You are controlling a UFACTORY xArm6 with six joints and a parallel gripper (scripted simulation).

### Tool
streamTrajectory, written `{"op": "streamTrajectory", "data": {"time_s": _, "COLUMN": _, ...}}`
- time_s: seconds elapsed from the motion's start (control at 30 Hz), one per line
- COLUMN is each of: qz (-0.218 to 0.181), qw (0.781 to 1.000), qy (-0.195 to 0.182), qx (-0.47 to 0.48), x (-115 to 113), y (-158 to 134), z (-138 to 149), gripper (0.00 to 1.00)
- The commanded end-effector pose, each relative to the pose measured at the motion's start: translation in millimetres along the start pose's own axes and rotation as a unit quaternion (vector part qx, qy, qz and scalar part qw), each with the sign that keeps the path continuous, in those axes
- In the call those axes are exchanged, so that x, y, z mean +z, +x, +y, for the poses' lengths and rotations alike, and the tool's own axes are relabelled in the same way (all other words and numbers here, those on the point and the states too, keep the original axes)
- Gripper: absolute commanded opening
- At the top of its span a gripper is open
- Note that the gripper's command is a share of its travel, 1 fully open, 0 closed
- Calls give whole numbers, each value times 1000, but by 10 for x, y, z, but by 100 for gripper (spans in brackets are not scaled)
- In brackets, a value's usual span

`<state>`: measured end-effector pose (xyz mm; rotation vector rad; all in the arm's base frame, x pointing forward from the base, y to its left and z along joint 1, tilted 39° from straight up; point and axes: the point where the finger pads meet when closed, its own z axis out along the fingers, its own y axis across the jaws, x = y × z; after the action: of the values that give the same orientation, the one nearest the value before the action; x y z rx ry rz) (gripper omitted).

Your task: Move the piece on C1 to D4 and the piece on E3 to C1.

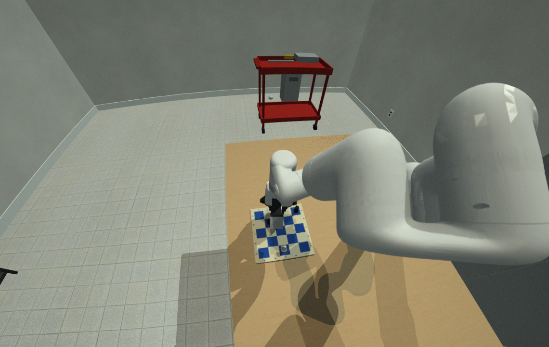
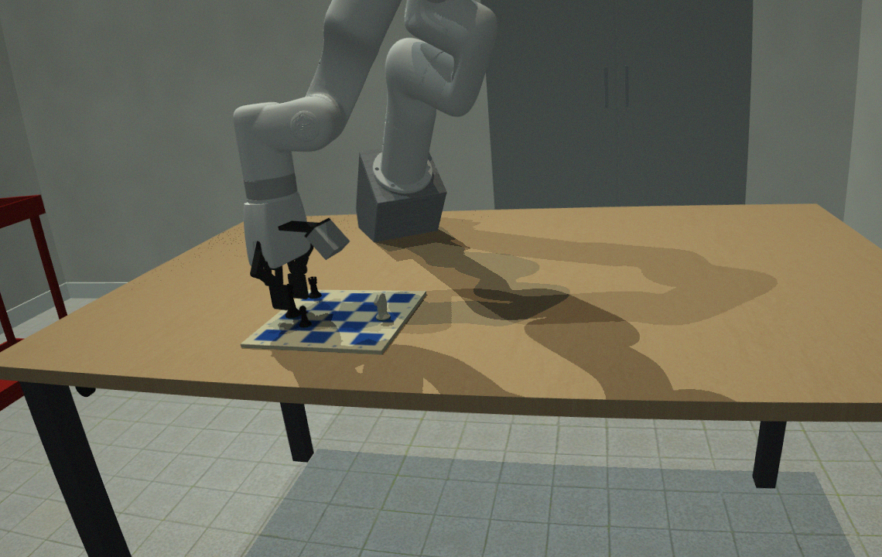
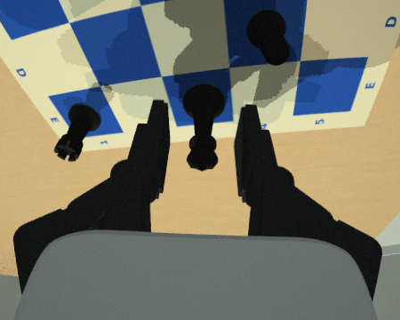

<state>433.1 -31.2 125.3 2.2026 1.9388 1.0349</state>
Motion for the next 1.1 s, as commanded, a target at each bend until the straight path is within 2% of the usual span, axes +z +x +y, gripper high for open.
{"op": "streamTrajectory", "data": {"time_s": 0.0, "qz": 0, "qw": 1000, "qy": -1, "qx": 0, "x": -6, "y": 0, "z": 11, "gripper": 42}}
{"op": "streamTrajectory", "data": {"time_s": 0.03, "qz": 0, "qw": 1000, "qy": -1, "qx": 0, "x": -6, "y": 0, "z": 11, "gripper": 0}}
{"op": "streamTrajectory", "data": {"time_s": 1.07, "qz": 0, "qw": 1000, "qy": -1, "qx": 0, "x": -6, "y": 0, "z": 11, "gripper": 0}}
